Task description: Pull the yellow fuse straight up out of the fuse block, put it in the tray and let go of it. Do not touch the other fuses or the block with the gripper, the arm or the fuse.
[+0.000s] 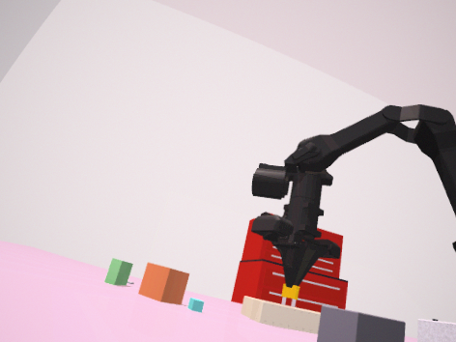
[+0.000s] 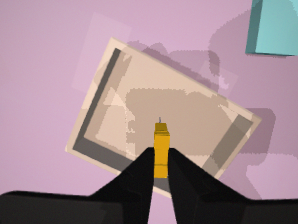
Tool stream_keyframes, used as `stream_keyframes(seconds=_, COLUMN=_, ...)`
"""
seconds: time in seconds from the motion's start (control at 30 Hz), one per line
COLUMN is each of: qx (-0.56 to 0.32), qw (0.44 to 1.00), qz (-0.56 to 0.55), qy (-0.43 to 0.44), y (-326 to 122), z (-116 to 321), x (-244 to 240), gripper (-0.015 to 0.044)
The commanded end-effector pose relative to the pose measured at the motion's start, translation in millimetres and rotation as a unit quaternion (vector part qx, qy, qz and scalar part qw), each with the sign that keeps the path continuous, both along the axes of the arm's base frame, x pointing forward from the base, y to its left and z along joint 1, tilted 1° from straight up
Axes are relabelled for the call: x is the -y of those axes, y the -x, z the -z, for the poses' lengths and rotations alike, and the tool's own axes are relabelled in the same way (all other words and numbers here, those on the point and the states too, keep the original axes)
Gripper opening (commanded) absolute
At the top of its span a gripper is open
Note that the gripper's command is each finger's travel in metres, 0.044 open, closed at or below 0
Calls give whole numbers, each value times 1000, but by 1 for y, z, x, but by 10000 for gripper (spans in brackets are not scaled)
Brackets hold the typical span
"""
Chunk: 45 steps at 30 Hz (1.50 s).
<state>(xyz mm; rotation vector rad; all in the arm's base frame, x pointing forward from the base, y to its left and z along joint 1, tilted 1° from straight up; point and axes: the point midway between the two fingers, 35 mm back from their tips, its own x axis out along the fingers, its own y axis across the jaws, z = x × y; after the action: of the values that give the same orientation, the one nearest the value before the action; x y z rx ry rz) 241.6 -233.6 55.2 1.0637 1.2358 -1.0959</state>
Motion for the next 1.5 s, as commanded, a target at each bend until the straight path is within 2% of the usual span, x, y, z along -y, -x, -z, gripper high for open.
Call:
stream_keyframes(seconds=0.0, qx=-2, qw=1000, qz=-3, qy=-3, y=1, z=5, x=-1, gripper=0)
stream_keyframes(seconds=0.03, qx=-2, qw=1000, qz=-3, qy=-3, y=1, z=5, x=-1, gripper=0)
stream_keyframes(seconds=0.47, qx=-1, qw=1000, qz=0, qy=-1, y=0, z=-1, x=0, gripper=330)
stream_keyframes(seconds=0.6, qx=-2, qw=1000, qz=-3, qy=-3, y=2, z=-35, x=-2, gripper=330)
stream_keyframes(seconds=1.47, qx=0, qw=1000, qz=0, qy=0, y=1, z=-36, x=-1, gripper=330)
